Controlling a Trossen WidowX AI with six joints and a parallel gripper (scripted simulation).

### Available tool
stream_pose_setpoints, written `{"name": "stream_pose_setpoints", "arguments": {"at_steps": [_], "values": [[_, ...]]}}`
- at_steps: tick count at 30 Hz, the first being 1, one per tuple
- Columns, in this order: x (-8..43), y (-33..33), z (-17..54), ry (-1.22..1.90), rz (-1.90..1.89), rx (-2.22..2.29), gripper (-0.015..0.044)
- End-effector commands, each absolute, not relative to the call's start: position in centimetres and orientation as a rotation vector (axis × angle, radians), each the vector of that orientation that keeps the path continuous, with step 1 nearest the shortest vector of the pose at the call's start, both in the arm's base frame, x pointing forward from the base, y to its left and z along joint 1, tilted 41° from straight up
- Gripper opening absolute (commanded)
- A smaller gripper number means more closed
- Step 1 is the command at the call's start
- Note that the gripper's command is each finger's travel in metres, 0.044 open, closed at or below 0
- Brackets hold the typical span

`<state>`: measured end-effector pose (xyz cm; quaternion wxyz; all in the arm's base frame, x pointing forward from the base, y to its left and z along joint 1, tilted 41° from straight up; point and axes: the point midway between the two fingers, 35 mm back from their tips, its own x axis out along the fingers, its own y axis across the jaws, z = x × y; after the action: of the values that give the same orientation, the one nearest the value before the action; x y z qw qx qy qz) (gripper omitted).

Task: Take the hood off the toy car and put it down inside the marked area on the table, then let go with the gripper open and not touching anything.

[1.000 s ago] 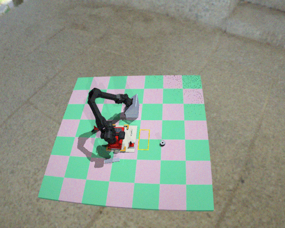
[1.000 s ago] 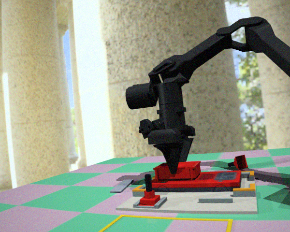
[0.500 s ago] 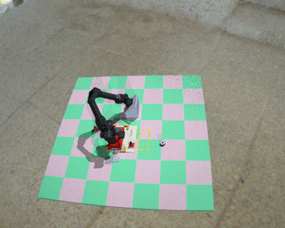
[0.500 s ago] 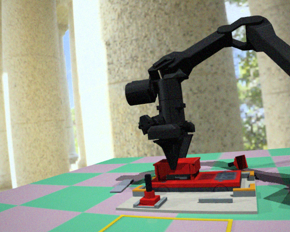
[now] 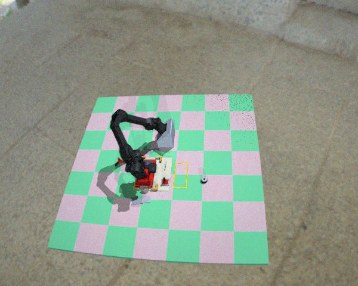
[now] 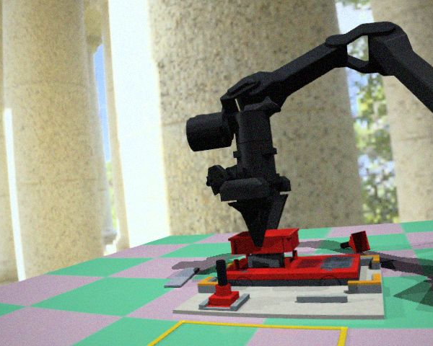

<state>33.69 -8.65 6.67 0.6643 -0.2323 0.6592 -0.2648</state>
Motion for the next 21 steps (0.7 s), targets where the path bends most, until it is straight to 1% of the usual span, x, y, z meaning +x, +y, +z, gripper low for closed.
{"name": "stream_pose_setpoints", "arguments": {"at_steps": [1, 8, 12, 15, 21], "values": [[33.9, -8.0, 7.3, 1.482, -0.595, -0.522, 0.0000], [33.9, -5.7, 9.9, 1.483, -0.594, -0.521, 0.0000], [33.8, -5.4, 10.2, 1.483, -0.594, -0.521, 0.0000], [34.0, -5.6, 9.2, 1.486, -0.591, -0.532, 0.0000], [34.4, -2.6, 6.7, 1.484, -0.560, -0.555, 0.0000]]}}
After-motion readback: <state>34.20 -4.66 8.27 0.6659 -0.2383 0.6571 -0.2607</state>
